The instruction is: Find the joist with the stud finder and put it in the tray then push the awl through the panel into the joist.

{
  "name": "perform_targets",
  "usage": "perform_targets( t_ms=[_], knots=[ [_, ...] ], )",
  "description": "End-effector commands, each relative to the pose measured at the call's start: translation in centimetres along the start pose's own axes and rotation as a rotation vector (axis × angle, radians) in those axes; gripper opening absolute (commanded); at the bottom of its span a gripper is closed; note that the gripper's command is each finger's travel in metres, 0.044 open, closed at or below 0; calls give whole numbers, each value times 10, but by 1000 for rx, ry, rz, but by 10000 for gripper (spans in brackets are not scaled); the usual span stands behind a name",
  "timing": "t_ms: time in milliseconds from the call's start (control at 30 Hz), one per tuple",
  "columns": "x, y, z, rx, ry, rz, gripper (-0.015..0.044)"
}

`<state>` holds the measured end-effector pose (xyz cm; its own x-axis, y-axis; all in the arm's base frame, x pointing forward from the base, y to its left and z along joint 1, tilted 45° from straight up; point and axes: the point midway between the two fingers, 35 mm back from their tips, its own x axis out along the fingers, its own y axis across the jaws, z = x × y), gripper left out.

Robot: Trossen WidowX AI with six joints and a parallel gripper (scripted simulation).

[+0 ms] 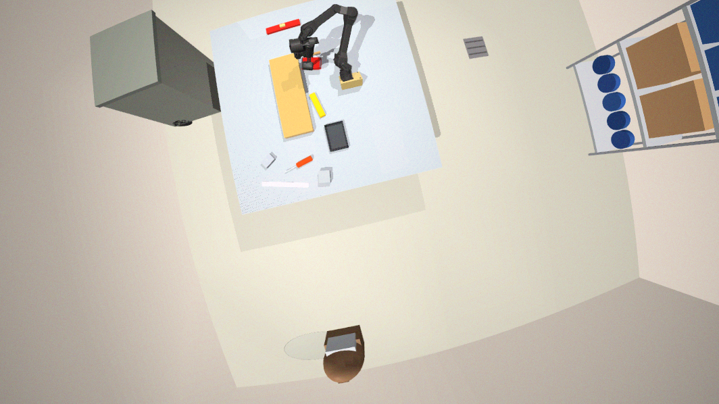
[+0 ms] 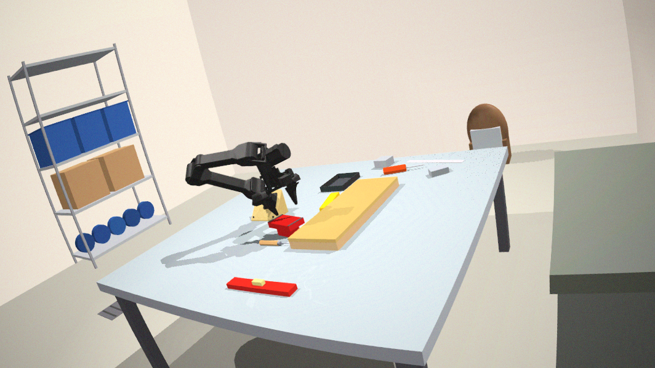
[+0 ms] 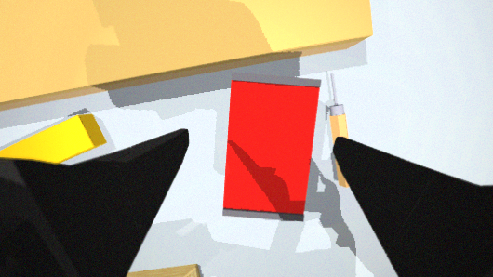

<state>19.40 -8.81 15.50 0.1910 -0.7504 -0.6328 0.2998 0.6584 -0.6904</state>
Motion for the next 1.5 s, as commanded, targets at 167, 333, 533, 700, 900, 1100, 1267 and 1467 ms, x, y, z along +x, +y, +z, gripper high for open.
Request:
perform_targets(
  t_ms=[167, 333, 533, 700, 900, 1100, 1267, 1467],
  knots=[
    [1, -5, -4, 27, 4, -9, 440],
    [0, -9, -7, 27, 4, -9, 440],
    [2, -10, -9, 27, 5, -8, 440],
    [10, -9, -11, 28, 7, -6, 440],
    [19, -9, -13, 29, 8, -4, 440],
    [28, -9, -15, 29, 7, -4, 440],
    [35, -10, -18, 29, 6, -6, 440],
    [44, -11, -21, 28, 3, -10, 440]
  ],
)
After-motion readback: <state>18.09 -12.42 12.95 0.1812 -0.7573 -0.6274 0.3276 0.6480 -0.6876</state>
